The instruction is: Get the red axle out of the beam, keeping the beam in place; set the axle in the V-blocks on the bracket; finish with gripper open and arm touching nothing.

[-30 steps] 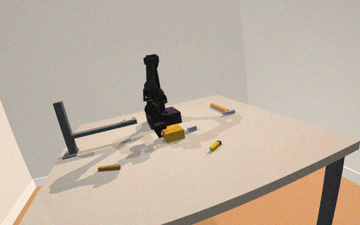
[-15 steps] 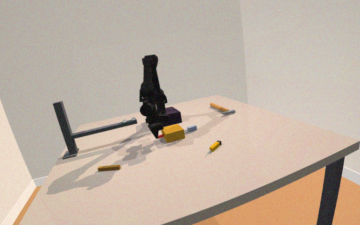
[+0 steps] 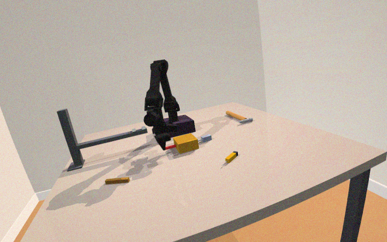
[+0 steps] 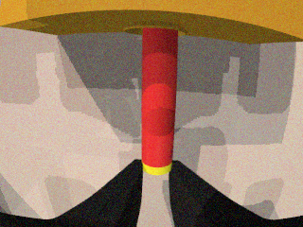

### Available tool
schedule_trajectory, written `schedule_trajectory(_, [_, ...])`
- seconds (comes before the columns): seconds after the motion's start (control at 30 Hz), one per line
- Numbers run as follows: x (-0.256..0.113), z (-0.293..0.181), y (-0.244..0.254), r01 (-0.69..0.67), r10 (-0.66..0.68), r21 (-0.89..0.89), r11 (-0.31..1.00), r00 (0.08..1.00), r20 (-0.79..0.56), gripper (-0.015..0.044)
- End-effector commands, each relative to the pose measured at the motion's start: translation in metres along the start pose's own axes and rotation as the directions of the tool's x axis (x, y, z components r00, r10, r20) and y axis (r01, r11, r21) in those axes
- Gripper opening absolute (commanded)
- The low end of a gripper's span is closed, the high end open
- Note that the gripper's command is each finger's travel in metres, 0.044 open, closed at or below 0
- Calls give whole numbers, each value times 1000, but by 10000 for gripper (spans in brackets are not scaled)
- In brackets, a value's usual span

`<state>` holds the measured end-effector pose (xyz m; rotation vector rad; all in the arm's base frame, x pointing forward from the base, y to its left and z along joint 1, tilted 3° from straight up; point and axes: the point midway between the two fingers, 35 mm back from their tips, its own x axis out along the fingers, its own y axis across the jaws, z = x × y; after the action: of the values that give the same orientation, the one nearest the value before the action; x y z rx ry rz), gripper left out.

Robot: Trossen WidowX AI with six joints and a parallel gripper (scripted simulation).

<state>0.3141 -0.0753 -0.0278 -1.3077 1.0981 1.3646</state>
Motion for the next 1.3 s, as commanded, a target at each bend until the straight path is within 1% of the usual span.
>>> schedule_trajectory(0.0, [0, -8, -1, -1, 1, 0, 1000, 1000, -5, 0])
schedule_trajectory(0.87, [-3, -50, 3, -4, 4, -1, 1000, 1000, -9, 0])
schedule_trajectory(1.03, [-2, -51, 3, -4, 4, -1, 1000, 1000, -9, 0])
schedule_trajectory(1.27, [7, -51, 2, -4, 4, -1, 1000, 1000, -9, 0])
